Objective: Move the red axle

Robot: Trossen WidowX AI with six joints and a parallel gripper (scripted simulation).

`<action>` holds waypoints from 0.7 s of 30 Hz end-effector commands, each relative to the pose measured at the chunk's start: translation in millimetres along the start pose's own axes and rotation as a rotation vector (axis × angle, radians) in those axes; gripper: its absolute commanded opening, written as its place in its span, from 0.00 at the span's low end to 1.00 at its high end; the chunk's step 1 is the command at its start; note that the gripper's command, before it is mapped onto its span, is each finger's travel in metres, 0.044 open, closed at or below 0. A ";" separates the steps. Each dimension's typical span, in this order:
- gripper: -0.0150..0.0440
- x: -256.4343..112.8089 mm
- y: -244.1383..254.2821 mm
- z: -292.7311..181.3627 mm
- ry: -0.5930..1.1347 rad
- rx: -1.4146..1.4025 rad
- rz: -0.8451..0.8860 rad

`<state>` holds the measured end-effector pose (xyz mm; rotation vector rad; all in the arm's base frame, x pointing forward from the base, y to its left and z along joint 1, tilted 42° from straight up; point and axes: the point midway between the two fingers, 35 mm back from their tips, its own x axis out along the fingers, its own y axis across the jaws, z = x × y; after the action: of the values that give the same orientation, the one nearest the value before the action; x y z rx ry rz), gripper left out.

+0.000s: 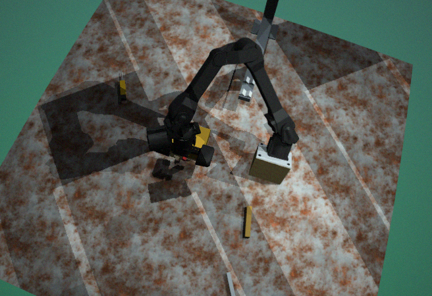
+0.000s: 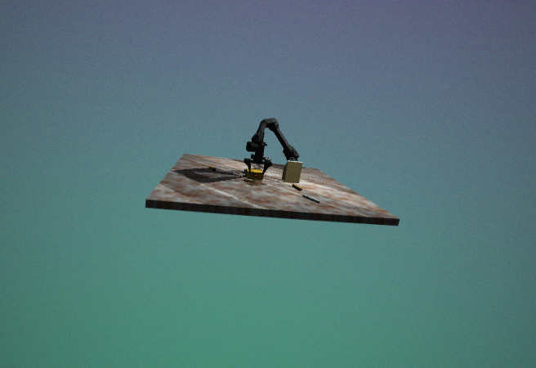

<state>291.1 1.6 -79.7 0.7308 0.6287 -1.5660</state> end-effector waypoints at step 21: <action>0.78 21.1 -2.3 1.2 -0.004 -0.001 -0.004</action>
<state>287.1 -12.9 -95.1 0.7248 0.6294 -1.5709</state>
